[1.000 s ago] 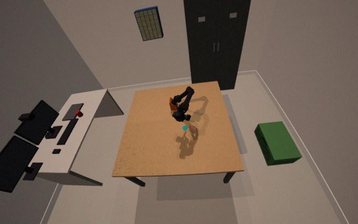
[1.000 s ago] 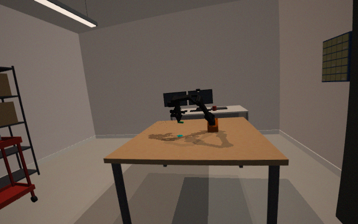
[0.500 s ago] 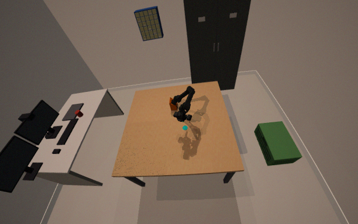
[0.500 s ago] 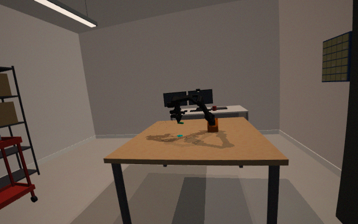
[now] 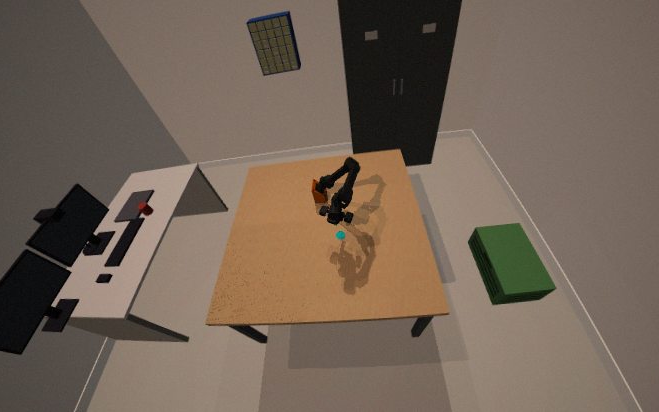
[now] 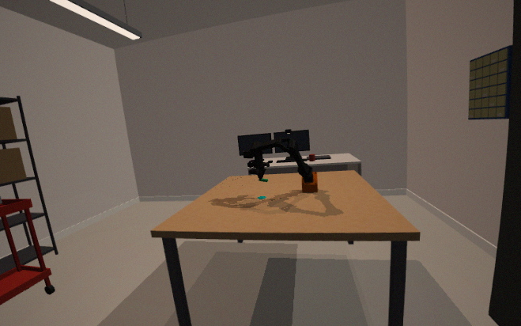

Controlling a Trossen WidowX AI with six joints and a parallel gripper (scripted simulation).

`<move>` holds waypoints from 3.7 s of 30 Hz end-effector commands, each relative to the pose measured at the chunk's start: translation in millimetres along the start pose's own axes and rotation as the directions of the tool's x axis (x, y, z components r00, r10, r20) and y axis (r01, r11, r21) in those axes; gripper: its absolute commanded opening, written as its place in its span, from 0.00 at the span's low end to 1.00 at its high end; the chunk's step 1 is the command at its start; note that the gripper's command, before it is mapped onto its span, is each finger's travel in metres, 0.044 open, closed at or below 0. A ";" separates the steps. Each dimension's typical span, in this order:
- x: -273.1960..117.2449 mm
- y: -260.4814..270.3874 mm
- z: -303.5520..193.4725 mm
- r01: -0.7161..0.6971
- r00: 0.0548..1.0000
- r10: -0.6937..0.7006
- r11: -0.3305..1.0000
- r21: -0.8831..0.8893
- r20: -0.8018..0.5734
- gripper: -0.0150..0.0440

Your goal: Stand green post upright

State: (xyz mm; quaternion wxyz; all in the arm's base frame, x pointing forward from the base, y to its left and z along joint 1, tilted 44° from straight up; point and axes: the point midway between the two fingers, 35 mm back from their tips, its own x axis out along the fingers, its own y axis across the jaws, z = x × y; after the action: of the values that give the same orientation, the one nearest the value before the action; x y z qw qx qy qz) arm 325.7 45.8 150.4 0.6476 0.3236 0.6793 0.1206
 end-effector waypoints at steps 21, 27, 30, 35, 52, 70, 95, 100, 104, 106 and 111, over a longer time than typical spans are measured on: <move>14.0 -5.4 -1.3 0.123 0.987 -0.119 0.992 -0.031 0.104 0.29; 16.8 -6.5 -1.0 0.149 0.981 -0.143 0.988 -0.036 0.133 0.29; 18.1 -6.9 -0.8 0.161 0.977 -0.154 0.986 -0.038 0.148 0.29; 20.2 -7.6 -0.3 0.181 0.970 -0.171 0.983 -0.040 0.174 0.29; 25.9 -9.0 1.4 0.239 0.939 -0.220 0.970 -0.042 0.266 0.29; 29.8 -9.0 3.4 0.285 0.895 -0.253 0.958 -0.033 0.368 0.29; 31.9 -6.7 5.5 0.319 0.815 -0.270 0.948 -0.007 0.512 0.29; 31.9 -6.0 5.8 0.321 0.797 -0.270 0.947 -0.001 0.540 0.29; 31.8 -5.3 5.9 0.322 0.782 -0.268 0.947 0.004 0.562 0.29; 31.7 -5.0 5.9 0.322 0.775 -0.267 0.947 0.007 0.573 0.29; 31.3 -4.1 5.9 0.321 0.755 -0.264 0.947 0.014 0.600 0.29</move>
State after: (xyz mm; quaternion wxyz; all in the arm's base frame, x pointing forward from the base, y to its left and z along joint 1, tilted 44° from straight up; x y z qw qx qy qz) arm 332.5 59.7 121.0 0.8461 0.2036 0.4899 -0.0524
